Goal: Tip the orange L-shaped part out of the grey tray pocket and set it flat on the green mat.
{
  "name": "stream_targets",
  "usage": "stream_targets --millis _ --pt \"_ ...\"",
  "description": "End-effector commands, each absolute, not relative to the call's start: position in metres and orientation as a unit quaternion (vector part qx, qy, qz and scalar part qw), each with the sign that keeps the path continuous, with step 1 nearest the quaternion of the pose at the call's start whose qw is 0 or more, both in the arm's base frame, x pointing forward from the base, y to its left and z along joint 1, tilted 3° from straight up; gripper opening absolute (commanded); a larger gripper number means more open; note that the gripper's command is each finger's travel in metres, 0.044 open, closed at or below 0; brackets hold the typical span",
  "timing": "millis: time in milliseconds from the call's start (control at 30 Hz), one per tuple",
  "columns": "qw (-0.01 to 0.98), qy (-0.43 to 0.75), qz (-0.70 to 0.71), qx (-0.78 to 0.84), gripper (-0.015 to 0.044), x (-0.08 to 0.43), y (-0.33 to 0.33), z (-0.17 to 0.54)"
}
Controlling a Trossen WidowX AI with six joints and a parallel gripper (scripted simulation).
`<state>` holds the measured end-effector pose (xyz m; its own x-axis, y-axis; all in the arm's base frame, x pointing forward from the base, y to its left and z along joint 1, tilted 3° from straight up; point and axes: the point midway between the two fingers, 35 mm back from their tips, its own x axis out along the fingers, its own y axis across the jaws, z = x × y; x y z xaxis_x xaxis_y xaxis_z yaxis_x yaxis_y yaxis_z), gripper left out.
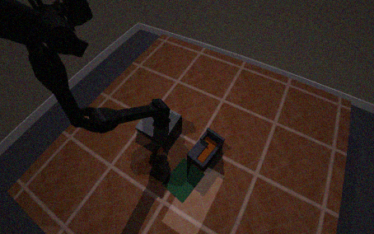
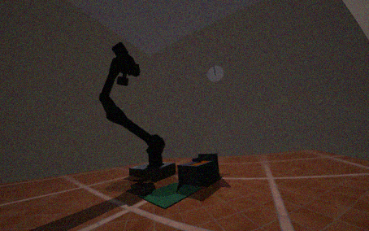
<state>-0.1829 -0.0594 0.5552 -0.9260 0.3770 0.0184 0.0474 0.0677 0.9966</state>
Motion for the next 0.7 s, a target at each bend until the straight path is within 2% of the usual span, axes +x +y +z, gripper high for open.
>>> stream_targets --millis 0,100,233,267,667 --pt "0.127 0.719 0.665 0.156 0.0374 -0.181 -0.052 0.556" --pt "0.144 0.694 0.682 0.182 0.0295 -0.172 -0.027 0.56" --pt "0.188 0.693 0.643 0.265 0.019 -0.144 0.038 0.563" --pt "0.202 0.69 0.629 0.295 0.018 -0.135 0.053 0.563" --pt "0.411 0.623 0.503 0.436 0.018 -0.001 0.197 0.507"
